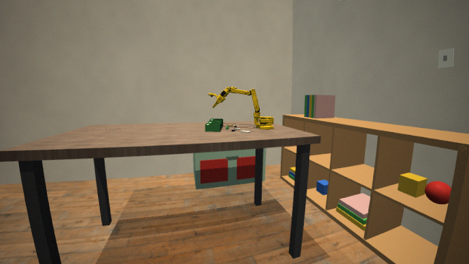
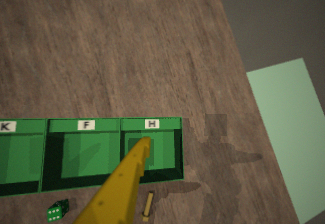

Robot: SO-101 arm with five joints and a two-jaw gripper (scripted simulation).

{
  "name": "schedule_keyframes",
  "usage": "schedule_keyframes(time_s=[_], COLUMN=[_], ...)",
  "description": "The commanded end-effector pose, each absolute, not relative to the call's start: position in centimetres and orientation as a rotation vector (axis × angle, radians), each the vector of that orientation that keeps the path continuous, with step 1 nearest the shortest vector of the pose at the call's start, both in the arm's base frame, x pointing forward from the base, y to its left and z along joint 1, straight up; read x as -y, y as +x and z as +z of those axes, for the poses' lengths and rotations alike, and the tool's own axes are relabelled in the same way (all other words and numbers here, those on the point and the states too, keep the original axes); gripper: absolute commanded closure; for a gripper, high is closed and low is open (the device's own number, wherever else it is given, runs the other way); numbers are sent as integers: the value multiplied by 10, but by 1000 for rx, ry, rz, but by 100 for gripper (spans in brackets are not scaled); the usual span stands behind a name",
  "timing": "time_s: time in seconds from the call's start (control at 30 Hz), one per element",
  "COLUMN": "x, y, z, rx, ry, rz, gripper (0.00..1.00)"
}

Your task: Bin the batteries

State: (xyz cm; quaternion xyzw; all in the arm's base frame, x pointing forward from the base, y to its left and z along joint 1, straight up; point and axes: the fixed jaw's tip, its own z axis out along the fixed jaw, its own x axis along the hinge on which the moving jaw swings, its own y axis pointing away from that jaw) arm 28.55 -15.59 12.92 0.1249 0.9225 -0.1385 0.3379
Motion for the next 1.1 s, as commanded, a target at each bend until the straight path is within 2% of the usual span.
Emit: schedule_keyframes(time_s=[0.0, 0.57, 1.07], x=[161, 160, 159], y=[288, 286, 285], z=[137, 86, 82], rx=[-2368, -2534, -2550], ry=[322, 345, 347], rz=[-382, -313, -306], gripper=[0, 0, 0])
